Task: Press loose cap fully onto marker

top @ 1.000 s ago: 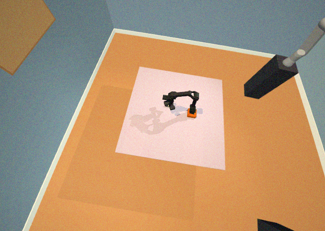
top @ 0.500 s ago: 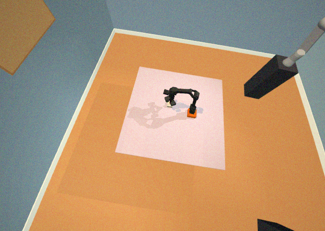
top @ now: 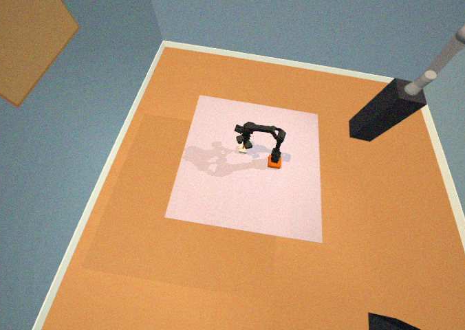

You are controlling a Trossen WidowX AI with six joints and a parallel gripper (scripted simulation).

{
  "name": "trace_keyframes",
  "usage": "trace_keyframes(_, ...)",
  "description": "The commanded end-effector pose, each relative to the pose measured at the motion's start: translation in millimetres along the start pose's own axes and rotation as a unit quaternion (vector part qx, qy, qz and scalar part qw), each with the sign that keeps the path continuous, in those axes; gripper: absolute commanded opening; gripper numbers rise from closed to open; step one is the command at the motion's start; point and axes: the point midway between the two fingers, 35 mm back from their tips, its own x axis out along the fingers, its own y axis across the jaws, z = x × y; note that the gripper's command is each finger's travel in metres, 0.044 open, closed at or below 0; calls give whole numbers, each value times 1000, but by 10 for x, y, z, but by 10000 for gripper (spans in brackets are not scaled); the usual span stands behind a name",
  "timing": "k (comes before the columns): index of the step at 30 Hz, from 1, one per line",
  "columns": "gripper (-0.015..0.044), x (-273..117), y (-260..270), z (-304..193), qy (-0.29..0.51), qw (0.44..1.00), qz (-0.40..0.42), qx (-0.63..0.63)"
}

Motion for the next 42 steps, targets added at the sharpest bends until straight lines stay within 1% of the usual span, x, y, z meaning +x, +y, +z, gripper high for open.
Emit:
trace_keyframes(1,0,39,1,-1,0,1000,2,-1)
trace_keyframes(32,0,540,3,-4,0,1000,2,-1)
trace_keyframes(42,0,549,4,-4,0,1000,2,-1)
